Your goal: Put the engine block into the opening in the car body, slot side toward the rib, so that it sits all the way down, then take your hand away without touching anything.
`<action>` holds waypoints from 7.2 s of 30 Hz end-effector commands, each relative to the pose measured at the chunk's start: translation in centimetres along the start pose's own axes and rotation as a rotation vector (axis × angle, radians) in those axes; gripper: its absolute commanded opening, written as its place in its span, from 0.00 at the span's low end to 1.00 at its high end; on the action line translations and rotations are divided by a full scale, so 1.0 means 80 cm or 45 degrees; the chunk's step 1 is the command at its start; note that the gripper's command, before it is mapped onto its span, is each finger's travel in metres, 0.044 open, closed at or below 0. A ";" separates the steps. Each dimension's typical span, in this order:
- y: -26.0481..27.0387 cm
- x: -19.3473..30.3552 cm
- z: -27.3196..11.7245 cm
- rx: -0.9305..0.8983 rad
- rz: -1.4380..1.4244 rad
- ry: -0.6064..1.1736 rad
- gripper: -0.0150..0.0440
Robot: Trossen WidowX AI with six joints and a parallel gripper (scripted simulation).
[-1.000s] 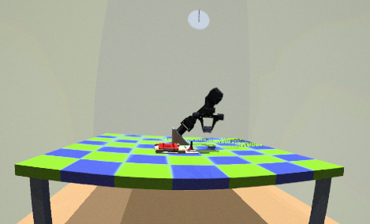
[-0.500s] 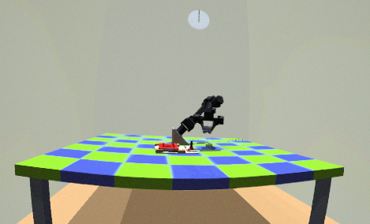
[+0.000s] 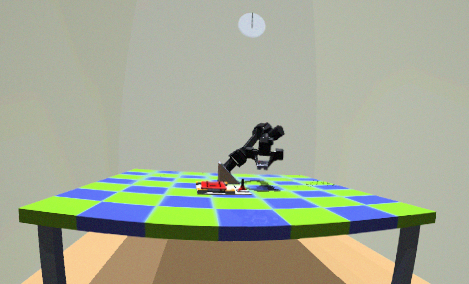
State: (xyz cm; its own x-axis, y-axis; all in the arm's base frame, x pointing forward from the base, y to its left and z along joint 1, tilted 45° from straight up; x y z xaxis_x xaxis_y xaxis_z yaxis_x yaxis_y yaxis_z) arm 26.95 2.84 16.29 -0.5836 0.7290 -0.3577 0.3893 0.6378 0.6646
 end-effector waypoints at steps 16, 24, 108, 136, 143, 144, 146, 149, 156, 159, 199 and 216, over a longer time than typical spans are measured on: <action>0.001 0.044 0.036 -0.014 0.009 -0.097 0.25; 0.002 0.059 0.050 -0.015 0.010 -0.096 0.25; 0.002 0.091 0.034 -0.008 0.015 -0.094 1.00; -0.013 0.082 0.049 0.387 0.756 0.367 1.00; -0.013 0.076 0.048 0.486 0.991 0.472 1.00; -0.013 0.075 0.048 0.499 1.026 0.487 1.00; -0.012 0.073 0.048 0.527 1.097 0.516 1.00; -0.012 0.069 0.047 0.565 1.197 0.555 1.00; -0.010 0.058 0.045 0.646 1.433 0.642 1.00; -0.008 0.054 0.044 0.677 1.532 0.678 1.00; 0.003 0.056 0.077 0.776 1.879 0.801 1.00; 0.003 0.064 0.084 0.775 1.879 0.802 0.56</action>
State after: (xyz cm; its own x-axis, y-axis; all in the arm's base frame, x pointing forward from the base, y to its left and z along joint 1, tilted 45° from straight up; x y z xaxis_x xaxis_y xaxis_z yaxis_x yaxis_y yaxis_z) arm 28.83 8.37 10.20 0.3767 0.6377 0.6718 0.9222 -0.3270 -0.2067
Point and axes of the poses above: the point midway between the two fingers, 35 mm back from their tips, its own z axis out along the fingers, its own y axis across the jaws, x = y × z, the point moved 1 cm from there along -z, back along the fingers
